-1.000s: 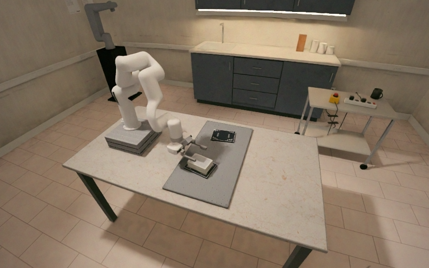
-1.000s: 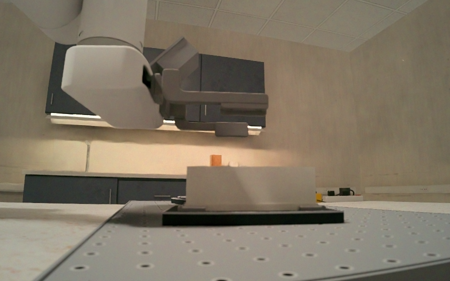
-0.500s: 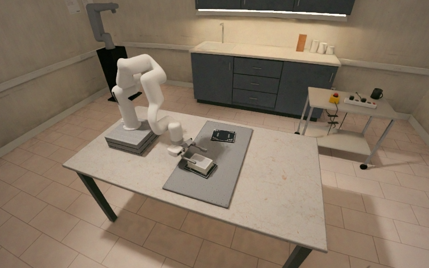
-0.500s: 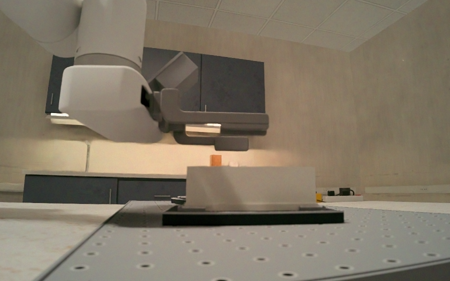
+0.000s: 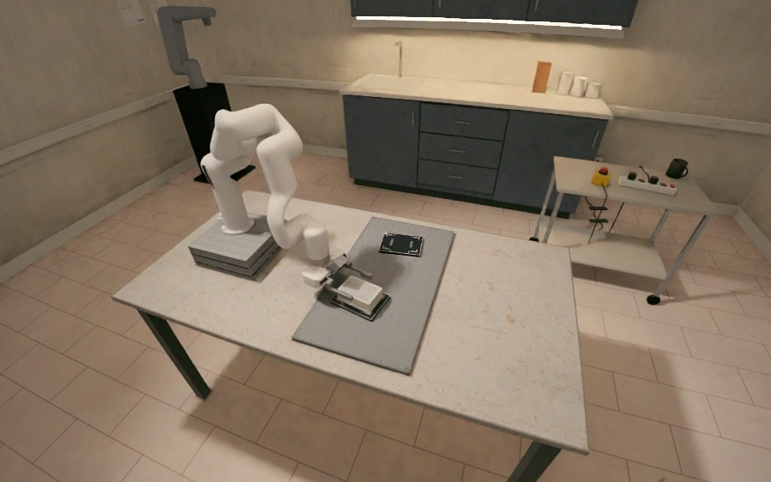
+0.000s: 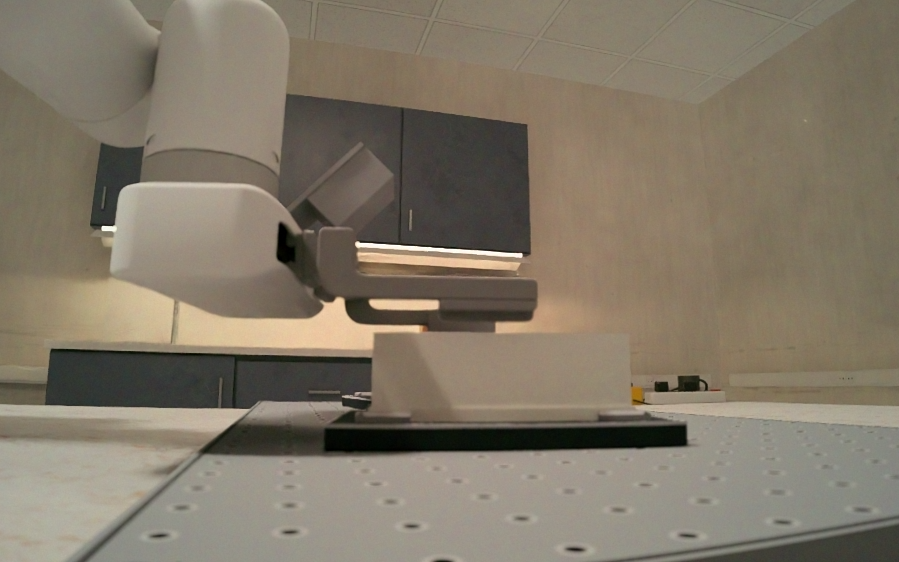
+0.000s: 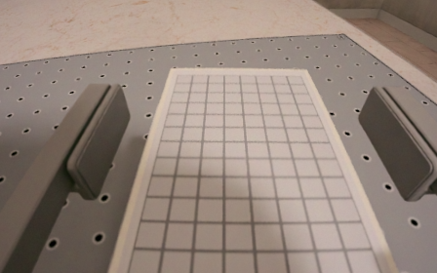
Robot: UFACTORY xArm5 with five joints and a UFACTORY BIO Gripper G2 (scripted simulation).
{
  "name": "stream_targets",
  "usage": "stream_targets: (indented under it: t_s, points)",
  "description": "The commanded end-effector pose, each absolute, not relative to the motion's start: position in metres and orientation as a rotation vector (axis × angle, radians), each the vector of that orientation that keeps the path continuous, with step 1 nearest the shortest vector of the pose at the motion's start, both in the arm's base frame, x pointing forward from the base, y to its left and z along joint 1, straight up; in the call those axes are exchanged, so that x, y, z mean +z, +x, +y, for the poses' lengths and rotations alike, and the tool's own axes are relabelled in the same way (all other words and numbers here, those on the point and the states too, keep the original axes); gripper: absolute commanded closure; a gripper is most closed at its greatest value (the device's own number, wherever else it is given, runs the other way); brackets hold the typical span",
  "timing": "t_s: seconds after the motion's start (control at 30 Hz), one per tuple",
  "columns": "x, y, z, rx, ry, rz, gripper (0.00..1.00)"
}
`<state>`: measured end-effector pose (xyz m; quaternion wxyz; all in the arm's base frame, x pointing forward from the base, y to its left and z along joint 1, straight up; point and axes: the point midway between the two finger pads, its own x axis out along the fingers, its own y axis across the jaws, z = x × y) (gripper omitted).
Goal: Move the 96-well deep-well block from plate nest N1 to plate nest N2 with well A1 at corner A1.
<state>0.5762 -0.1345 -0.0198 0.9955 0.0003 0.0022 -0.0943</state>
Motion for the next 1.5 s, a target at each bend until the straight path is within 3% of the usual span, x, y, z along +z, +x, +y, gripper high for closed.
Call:
stream_targets:
  t_s: [0.0, 1.47]
  points:
    - [-0.022, 0.578, -0.135, -0.189, 0.003, -0.001, 0.63]
    - [-0.049, 0.578, -0.135, -0.189, 0.003, -0.001, 0.63]
